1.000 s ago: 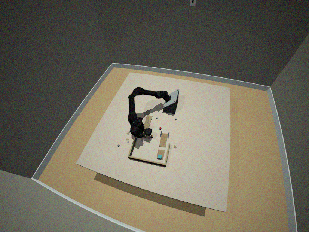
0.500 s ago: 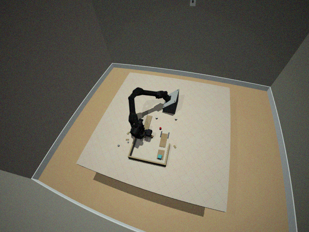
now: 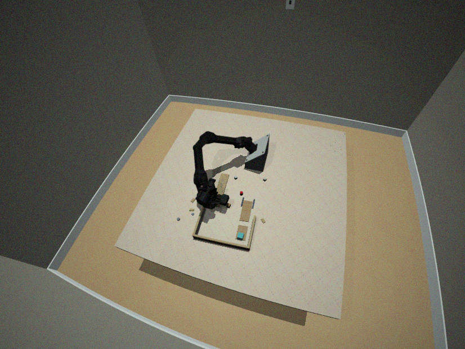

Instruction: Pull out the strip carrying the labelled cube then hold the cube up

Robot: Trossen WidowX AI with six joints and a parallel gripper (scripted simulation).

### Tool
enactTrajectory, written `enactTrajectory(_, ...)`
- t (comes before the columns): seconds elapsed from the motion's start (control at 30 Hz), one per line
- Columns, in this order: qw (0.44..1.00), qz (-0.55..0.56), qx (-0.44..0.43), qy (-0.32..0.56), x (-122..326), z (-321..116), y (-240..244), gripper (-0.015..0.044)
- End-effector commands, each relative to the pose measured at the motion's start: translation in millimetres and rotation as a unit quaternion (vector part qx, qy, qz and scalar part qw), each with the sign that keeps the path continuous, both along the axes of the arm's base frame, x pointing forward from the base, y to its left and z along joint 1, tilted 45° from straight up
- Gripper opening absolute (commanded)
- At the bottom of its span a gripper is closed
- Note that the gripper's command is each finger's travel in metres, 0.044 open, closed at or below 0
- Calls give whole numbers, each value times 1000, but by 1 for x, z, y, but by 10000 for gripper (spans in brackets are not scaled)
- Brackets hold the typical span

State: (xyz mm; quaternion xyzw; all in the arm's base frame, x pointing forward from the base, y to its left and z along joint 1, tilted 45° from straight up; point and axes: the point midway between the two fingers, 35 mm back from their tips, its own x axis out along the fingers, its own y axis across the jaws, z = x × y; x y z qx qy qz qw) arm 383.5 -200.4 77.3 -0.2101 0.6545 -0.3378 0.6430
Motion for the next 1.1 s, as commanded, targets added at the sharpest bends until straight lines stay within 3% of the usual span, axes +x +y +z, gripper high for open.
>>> enactTrajectory(0.0, 1000, 0, 0, 0, -7, 2, 8, 0)
enactTrajectory(0.4, 1000, 1, 2, 3, -47, 12, 50, 0)
enactTrajectory(1.07, 1000, 1, 3, 5, -98, -3, 74, 0)
